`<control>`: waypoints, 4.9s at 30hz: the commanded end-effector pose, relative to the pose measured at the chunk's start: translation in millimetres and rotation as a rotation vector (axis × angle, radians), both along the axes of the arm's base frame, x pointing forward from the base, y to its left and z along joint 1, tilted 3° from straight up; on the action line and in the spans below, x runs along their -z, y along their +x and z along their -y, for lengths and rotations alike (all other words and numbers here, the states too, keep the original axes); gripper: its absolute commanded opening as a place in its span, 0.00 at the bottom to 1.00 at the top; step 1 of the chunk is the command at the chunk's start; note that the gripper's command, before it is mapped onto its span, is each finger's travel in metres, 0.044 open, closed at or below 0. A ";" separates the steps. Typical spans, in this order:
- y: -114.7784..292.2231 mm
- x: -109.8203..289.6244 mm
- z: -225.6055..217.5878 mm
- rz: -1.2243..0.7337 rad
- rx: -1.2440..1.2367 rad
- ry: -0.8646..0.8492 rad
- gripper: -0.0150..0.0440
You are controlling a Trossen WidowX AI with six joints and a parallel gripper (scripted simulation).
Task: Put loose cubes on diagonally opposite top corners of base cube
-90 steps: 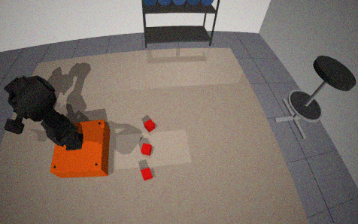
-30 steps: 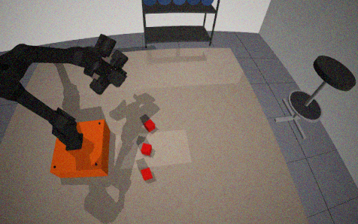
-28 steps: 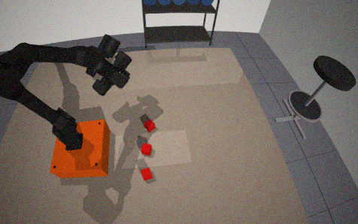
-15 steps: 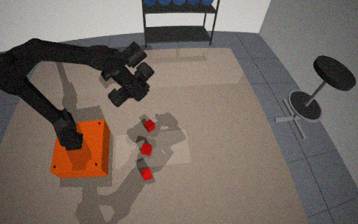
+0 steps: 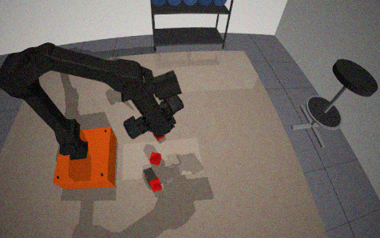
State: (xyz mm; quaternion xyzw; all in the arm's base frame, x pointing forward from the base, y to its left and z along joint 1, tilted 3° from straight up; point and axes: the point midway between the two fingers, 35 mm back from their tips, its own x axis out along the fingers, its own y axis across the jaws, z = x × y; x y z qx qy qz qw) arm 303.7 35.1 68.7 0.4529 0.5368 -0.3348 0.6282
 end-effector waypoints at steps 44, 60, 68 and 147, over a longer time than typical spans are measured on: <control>-37.3 71.7 168.3 -0.223 0.191 -0.085 0.70; -38.1 97.9 169.2 -0.223 0.191 -0.085 0.70; -38.3 100.3 169.2 -0.223 0.191 -0.085 0.48; -9.1 16.6 60.7 -0.205 -0.366 -0.125 0.43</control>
